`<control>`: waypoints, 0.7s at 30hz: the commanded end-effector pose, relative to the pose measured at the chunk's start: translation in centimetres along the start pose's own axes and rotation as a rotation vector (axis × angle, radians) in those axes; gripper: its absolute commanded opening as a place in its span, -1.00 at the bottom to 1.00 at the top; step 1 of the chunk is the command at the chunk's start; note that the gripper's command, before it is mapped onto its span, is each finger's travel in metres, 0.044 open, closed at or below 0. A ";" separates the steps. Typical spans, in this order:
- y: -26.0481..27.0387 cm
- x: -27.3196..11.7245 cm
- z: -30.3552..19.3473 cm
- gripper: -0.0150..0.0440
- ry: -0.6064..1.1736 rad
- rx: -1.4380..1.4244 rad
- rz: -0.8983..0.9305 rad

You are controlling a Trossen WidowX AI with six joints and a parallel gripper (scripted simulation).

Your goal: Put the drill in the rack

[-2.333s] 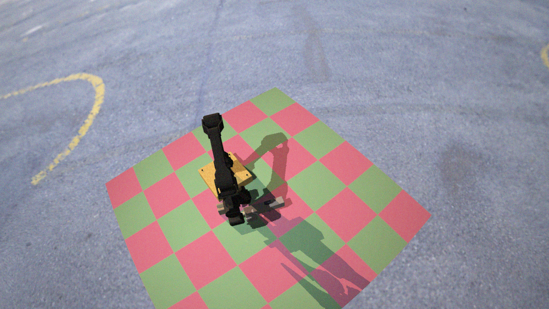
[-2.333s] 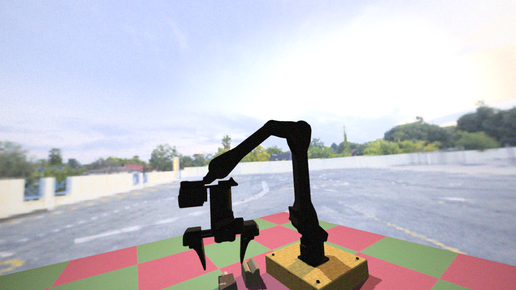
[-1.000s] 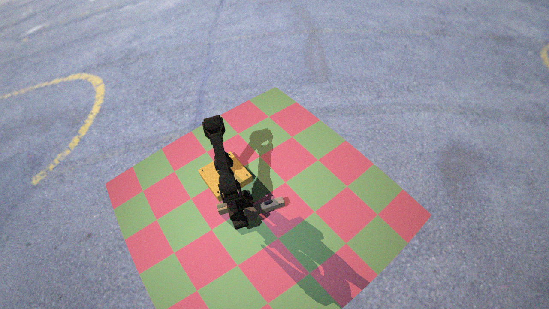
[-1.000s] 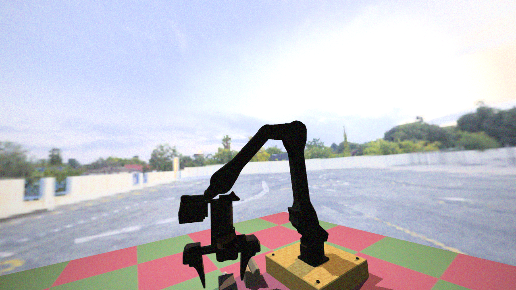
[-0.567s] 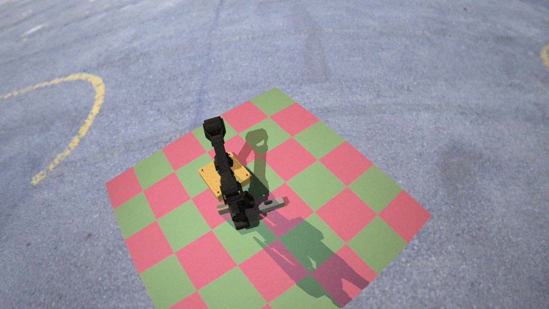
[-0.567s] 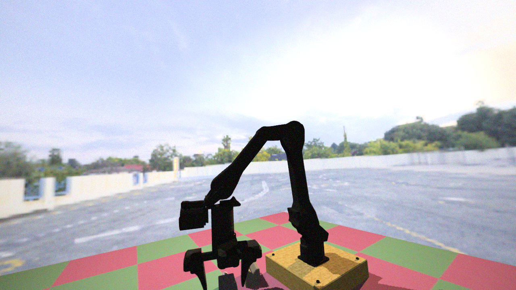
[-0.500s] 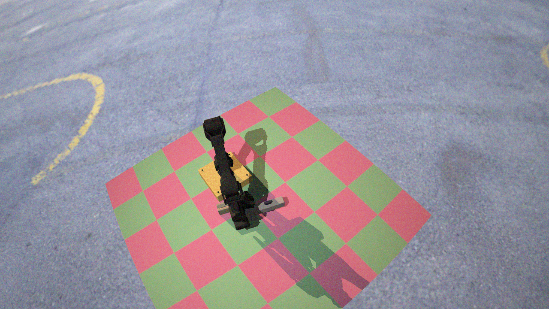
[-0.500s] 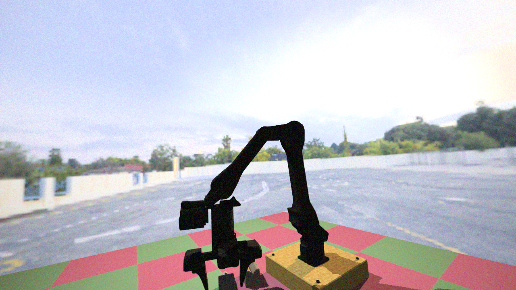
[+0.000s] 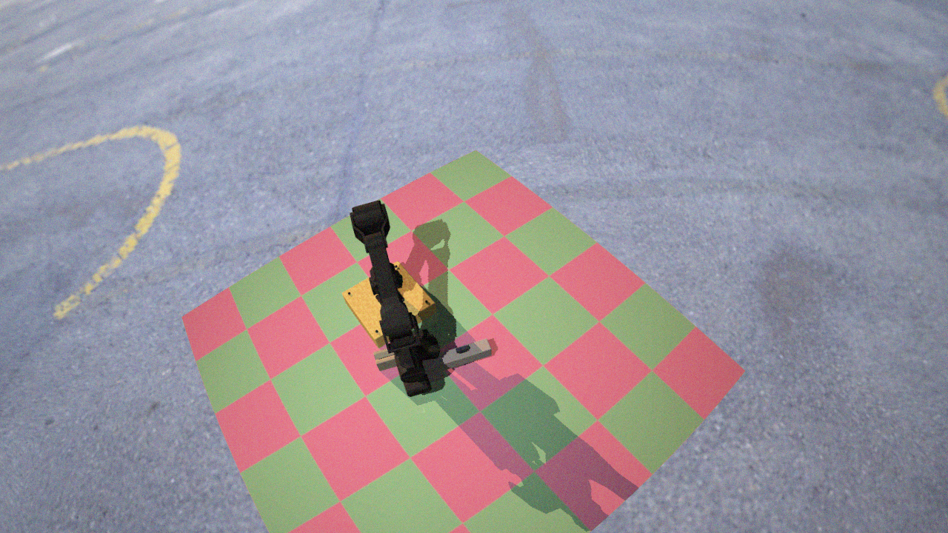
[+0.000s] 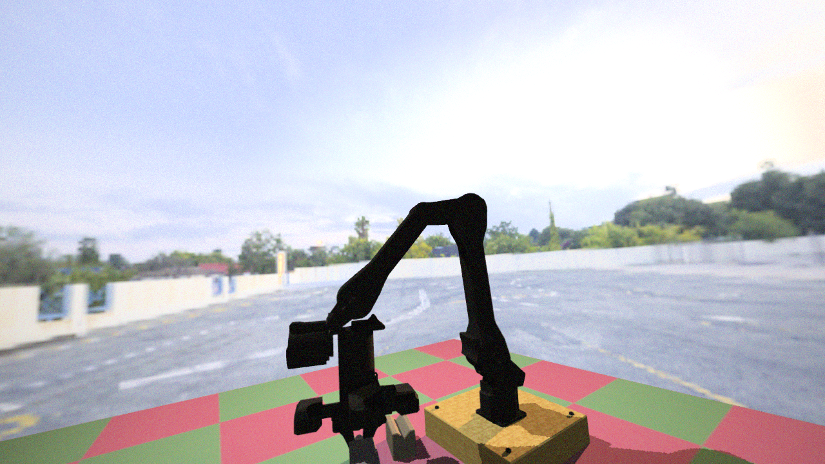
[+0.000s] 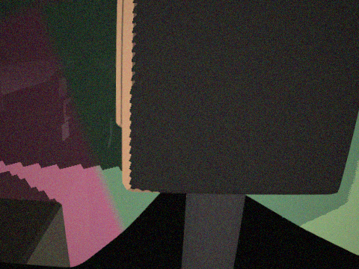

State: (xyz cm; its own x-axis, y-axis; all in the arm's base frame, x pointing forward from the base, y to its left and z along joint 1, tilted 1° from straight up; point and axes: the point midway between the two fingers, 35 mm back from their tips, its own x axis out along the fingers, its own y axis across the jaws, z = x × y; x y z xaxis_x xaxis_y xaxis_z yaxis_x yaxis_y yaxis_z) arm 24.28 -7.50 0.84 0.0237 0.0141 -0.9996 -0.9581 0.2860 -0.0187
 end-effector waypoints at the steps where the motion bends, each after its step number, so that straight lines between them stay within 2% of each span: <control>1: -0.1 0.0 0.0 -0.49 0.000 0.000 -0.005; 21: 0.0 -0.1 -2.3 -0.49 -0.001 0.006 0.002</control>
State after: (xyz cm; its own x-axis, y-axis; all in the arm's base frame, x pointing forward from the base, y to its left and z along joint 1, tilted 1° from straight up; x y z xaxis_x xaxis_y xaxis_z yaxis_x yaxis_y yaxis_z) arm 23.69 -9.20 0.76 0.0222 0.0197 -0.9996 -0.9549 0.2965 -0.0154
